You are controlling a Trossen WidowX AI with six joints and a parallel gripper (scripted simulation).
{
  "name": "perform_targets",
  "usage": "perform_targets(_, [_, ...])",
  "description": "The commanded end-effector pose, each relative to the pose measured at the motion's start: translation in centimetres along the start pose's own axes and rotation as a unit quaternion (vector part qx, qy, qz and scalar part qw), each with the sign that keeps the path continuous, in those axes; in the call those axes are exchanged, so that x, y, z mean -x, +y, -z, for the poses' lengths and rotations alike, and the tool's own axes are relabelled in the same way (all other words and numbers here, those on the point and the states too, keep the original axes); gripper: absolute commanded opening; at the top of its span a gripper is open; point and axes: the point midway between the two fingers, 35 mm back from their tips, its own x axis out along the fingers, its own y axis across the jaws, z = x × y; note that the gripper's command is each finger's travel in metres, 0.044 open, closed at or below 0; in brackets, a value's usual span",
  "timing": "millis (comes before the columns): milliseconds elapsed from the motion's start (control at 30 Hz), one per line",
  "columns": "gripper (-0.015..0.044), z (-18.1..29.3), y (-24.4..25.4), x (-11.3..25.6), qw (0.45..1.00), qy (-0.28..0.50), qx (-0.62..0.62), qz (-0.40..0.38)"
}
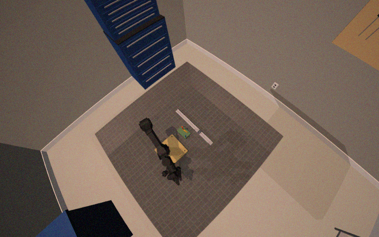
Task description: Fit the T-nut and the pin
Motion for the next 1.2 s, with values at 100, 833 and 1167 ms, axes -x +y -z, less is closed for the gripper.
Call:
perform_targets(100, [0.0440, 3.0, -0.5, -0.4, 0.998, 0.044, 0.021, 0.049])
perform_targets(833, [0.0440, 23.8, -7.0, 14.7, 0.782, 0.351, 0.378, 0.350])
perform_targets(1167, [0.0440, 24.3, -8.0, 26.8, 0.598, 0.418, 0.581, 0.360])
